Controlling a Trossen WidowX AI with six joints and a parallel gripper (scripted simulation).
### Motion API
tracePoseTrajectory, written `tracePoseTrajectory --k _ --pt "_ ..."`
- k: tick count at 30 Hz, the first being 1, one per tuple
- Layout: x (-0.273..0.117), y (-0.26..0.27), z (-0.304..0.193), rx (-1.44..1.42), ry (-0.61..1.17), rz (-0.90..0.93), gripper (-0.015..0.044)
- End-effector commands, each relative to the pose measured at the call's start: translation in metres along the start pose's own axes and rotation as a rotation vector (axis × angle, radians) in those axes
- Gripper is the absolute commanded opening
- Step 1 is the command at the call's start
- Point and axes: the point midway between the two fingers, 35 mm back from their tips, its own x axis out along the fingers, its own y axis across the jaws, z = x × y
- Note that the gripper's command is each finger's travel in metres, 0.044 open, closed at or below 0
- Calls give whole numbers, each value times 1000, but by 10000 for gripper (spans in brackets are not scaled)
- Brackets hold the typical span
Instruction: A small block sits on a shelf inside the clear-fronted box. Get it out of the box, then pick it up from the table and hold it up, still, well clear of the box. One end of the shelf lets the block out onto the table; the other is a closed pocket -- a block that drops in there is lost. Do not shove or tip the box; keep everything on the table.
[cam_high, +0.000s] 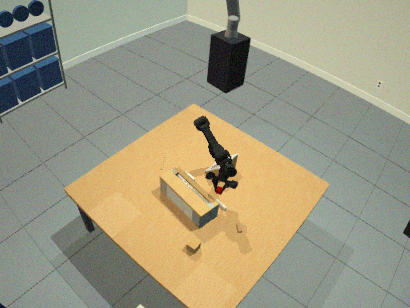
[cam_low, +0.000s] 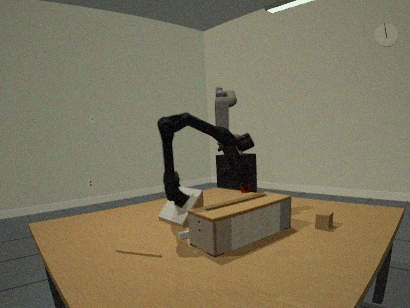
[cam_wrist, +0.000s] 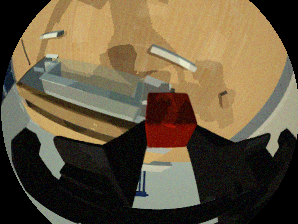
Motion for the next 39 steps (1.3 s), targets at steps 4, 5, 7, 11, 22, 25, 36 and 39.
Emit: tracePoseTrajectory --k 4,5,7,11,22,25,36,39 --pt "-22 10 4 -129 25 -60 0" --pt "-24 12 4 -148 29 -68 0" --pt "-30 14 5 -185 39 -84 0" --pt "-37 18 7 -232 52 -103 0" --pt "-37 18 7 -232 52 -103 0" --pt "-37 18 7 -232 52 -103 0" --pt "-37 18 7 -232 52 -103 0" --pt "-37 18 7 -232 52 -103 0"
